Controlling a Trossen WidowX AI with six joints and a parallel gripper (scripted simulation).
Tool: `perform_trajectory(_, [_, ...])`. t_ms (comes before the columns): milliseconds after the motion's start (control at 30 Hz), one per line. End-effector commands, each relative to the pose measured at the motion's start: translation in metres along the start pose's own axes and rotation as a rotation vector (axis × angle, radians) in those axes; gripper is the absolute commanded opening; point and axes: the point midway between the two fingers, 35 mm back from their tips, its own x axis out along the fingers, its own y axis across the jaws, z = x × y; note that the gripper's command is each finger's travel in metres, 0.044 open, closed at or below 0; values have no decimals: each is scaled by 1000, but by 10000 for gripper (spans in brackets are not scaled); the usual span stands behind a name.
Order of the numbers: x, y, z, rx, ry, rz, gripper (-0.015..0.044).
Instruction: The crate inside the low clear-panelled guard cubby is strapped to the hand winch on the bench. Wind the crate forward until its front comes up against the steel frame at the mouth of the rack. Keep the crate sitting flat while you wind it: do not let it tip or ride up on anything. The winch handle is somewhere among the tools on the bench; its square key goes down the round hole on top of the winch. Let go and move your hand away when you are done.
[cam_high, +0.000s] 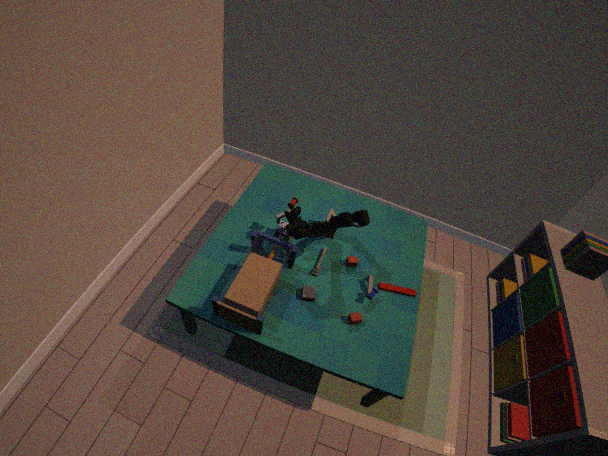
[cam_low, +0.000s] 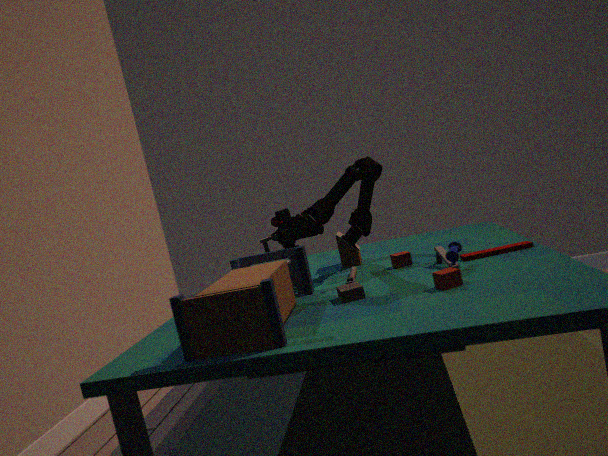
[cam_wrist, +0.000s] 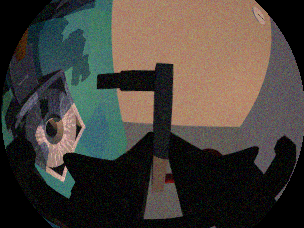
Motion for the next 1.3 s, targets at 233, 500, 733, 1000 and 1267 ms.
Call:
perform_trajectory(233, [-17, 8, -24, -2, 1, 2, 0])
perform_trajectory(500, [-26, 14, -42, -2, 2, 0, 0])
perform_trajectory(733, [-21, 23, -43, 20, 2, -56, 0])
perform_trajectory(1000, [-20, 29, -43, 20, 2, -55, 0])
perform_trajectory(1267, [-20, 39, -43, 20, 3, -55, 0])
